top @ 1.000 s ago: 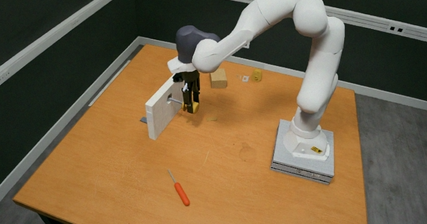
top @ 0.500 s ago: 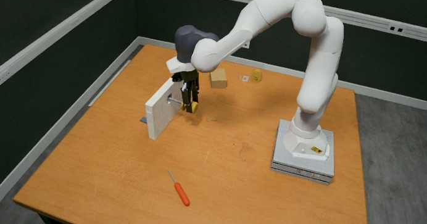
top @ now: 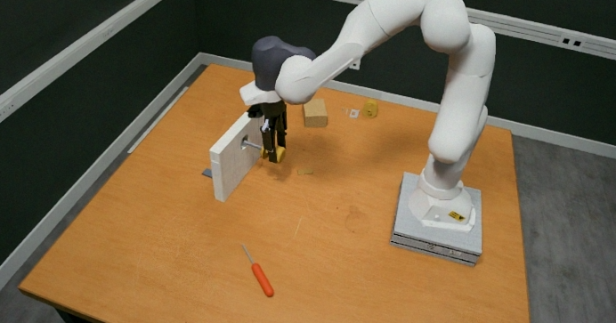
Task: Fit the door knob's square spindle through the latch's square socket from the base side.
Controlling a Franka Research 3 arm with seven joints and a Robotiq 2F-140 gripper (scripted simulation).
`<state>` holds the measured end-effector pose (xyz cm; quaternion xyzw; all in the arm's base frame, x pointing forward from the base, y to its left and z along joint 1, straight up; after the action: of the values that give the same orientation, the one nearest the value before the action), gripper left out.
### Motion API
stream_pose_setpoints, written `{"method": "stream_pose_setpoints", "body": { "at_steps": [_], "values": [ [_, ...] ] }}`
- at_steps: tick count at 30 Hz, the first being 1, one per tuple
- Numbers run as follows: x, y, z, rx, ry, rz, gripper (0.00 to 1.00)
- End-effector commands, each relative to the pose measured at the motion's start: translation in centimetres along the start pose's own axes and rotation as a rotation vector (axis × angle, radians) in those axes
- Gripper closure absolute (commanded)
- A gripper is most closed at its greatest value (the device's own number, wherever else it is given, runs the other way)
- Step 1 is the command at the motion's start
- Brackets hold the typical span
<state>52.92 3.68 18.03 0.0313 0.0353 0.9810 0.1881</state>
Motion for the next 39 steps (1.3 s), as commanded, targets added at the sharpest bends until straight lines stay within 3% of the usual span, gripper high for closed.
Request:
{"method": "stream_pose_setpoints", "body": {
  "at_steps": [1, 39],
  "values": [
    [-0.23, -0.08, 0.12, 0.001, 0.002, -0.004, 0.58],
    [-0.63, -0.24, 0.16, 0.001, 0.002, -0.004, 0.58]
  ]
}}
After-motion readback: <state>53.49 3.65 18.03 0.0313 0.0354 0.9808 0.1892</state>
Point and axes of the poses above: the point where the finger pads meet when closed, its own z axis back along the fingers, its own y axis across the jaws, x = y × z, the point moved 7 cm from there along z, back along the fingers, and after that the axes turned 15 degrees about -z, right-handed, at the moved point
